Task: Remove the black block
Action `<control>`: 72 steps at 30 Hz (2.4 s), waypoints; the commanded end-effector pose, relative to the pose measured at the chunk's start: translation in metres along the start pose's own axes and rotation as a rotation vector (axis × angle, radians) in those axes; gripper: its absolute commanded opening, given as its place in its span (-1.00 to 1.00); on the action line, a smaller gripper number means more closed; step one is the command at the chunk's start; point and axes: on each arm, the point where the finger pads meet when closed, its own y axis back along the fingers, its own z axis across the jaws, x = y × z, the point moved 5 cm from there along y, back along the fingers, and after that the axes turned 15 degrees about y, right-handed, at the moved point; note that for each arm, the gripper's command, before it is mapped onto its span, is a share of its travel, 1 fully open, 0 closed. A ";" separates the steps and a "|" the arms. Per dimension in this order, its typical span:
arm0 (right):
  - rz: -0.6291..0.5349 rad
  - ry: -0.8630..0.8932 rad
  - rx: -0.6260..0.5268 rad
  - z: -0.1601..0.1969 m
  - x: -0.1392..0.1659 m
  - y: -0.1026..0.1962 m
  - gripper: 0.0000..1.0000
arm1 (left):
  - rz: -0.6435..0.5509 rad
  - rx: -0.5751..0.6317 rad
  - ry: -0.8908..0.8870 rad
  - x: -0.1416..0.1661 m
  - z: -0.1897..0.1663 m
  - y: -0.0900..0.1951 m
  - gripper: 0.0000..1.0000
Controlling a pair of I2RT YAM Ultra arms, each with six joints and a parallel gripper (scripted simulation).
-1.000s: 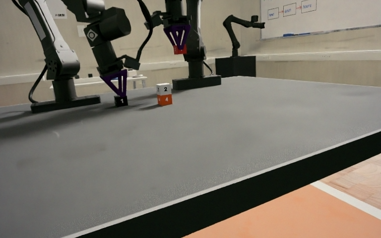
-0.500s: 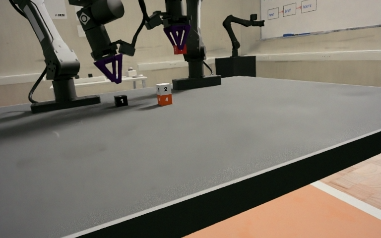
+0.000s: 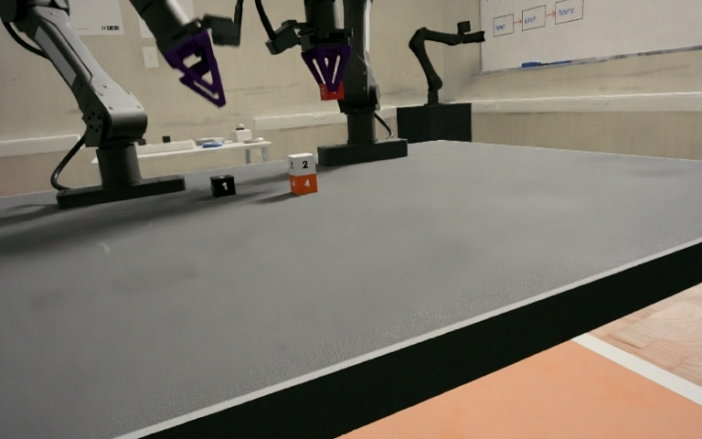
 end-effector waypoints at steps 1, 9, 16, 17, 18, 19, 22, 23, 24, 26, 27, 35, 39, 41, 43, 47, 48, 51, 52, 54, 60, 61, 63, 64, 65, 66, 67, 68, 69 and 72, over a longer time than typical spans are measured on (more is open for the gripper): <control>-0.063 -0.071 0.072 0.008 -0.021 0.033 1.00 | -0.035 -0.021 -0.002 0.000 -0.002 0.008 -0.47; -0.376 -0.216 0.223 0.030 -0.031 0.117 1.00 | -0.072 -0.043 -0.002 -0.009 0.004 0.011 -0.47; -0.506 -0.302 0.292 0.036 -0.023 0.150 1.00 | -0.086 -0.051 -0.002 -0.035 0.019 0.003 -0.47; -0.523 -0.330 0.314 0.036 -0.020 0.156 1.00 | -0.087 -0.051 -0.002 -0.042 0.023 0.001 -0.47; -0.540 -0.334 0.328 0.037 -0.018 0.161 1.00 | -0.079 -0.047 -0.002 -0.045 0.025 0.000 -0.47; -0.561 -0.339 0.347 0.036 -0.018 0.166 1.00 | -0.072 -0.043 -0.002 -0.048 0.027 -0.002 -0.47; -0.582 -0.365 0.377 0.036 -0.014 0.173 1.00 | -0.068 -0.040 -0.002 -0.055 0.031 -0.005 -0.47; -0.589 -0.369 0.385 0.037 -0.014 0.175 1.00 | -0.065 -0.038 -0.002 -0.058 0.032 -0.006 -0.47; -0.595 -0.371 0.390 0.037 -0.013 0.176 1.00 | -0.062 -0.037 -0.002 -0.059 0.033 -0.007 -0.47; -0.613 -0.384 0.397 0.039 -0.011 0.181 1.00 | -0.062 -0.037 -0.002 -0.066 0.037 -0.009 -0.47; -0.623 -0.391 0.398 0.040 -0.010 0.183 1.00 | -0.064 -0.038 -0.002 -0.070 0.040 -0.010 -0.47; -0.725 -0.323 0.310 0.053 -0.012 0.194 1.00 | -0.058 -0.034 -0.002 -0.089 0.051 -0.016 -0.47; -0.820 -0.243 0.184 0.066 -0.012 0.203 1.00 | -0.058 -0.034 -0.002 -0.109 0.063 -0.023 -0.47; -0.859 -0.213 0.144 0.070 -0.011 0.207 1.00 | -0.055 -0.033 -0.002 -0.124 0.071 -0.028 -0.47; -0.867 -0.198 0.140 0.071 -0.011 0.209 1.00 | -0.025 -0.014 0.006 -0.126 0.073 -0.031 -0.47; -0.825 -0.174 0.113 0.078 -0.010 0.203 1.00 | 0.001 0.001 0.007 -0.133 0.076 -0.033 -0.47; -0.816 -0.174 0.114 0.079 -0.009 0.203 1.00 | 0.001 0.001 0.007 -0.134 0.077 -0.033 -0.47; -0.798 -0.176 0.114 0.080 -0.009 0.202 1.00 | -0.008 -0.004 0.008 -0.134 0.077 -0.030 -0.47; -0.783 -0.181 0.117 0.081 -0.009 0.201 1.00 | -0.007 -0.003 0.007 -0.135 0.078 -0.031 -0.47; -0.753 -0.205 0.142 0.082 -0.008 0.201 1.00 | -0.013 -0.007 0.007 -0.138 0.080 -0.034 -0.47; -0.673 -0.291 0.218 0.086 -0.007 0.204 1.00 | -0.014 -0.007 0.007 -0.139 0.080 -0.034 -0.47; -0.662 -0.308 0.233 0.086 -0.007 0.205 1.00 | -0.014 -0.007 0.007 -0.139 0.080 -0.034 -0.47; -0.639 -0.343 0.264 0.085 -0.008 0.205 1.00 | -0.014 -0.007 0.007 -0.139 0.080 -0.034 -0.47; -0.627 -0.362 0.281 0.085 -0.008 0.206 1.00 | -0.014 -0.007 0.007 -0.139 0.080 -0.034 -0.47; -0.616 -0.380 0.296 0.085 -0.008 0.206 1.00 | -0.014 -0.007 0.007 -0.139 0.080 -0.034 -0.47; -0.616 -0.380 0.296 0.085 -0.008 0.206 1.00 | -0.014 -0.007 0.007 -0.139 0.080 -0.034 -0.47; -0.616 -0.380 0.296 0.085 -0.008 0.206 1.00 | -0.014 -0.007 0.007 -0.139 0.080 -0.034 -0.47; -0.600 -0.408 0.322 0.084 -0.009 0.206 1.00 | -0.014 -0.007 0.007 -0.139 0.080 -0.034 -0.47; -0.587 -0.431 0.342 0.084 -0.009 0.206 1.00 | -0.014 -0.007 0.007 -0.139 0.080 -0.034 -0.47; -0.558 -0.483 0.388 0.082 -0.011 0.207 1.00 | -0.014 -0.007 0.007 -0.139 0.080 -0.034 -0.47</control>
